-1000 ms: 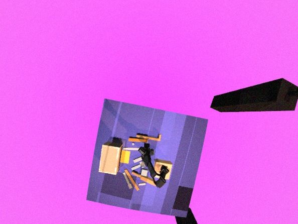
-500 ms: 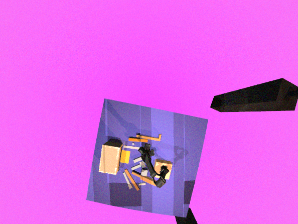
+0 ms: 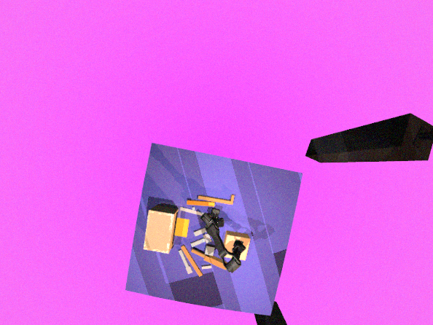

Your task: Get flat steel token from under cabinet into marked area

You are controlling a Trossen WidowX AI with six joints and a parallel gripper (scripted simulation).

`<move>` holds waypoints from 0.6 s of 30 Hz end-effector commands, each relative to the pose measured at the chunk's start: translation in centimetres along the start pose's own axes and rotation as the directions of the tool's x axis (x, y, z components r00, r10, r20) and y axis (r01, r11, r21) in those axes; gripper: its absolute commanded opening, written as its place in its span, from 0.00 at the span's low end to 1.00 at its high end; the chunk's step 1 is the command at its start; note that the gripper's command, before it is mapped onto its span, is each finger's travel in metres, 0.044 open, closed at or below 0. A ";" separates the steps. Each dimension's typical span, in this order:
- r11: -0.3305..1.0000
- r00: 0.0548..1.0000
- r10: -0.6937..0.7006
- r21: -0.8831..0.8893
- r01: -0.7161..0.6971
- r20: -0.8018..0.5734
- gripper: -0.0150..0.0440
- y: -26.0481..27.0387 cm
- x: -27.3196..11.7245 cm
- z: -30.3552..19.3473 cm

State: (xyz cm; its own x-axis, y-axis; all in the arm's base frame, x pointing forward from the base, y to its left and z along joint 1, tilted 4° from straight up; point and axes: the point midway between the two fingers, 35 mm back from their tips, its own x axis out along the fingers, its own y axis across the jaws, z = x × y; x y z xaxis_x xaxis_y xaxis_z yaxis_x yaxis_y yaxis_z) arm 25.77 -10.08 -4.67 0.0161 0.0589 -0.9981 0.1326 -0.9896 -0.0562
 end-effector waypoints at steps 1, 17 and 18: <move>0.999 1.000 0.007 0.037 -0.007 0.000 0.25 0.1 -0.1 0.0; 0.993 1.000 0.005 0.120 -0.006 0.001 0.25 -0.6 -0.2 -0.2; 0.993 1.000 0.005 0.121 -0.005 0.001 0.25 -0.7 -0.2 -0.2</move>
State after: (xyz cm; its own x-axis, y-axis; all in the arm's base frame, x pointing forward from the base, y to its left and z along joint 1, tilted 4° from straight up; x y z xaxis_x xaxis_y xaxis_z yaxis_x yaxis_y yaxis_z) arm 25.87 -9.58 -4.55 0.0132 0.0571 -0.9983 0.0195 -0.9982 -0.0569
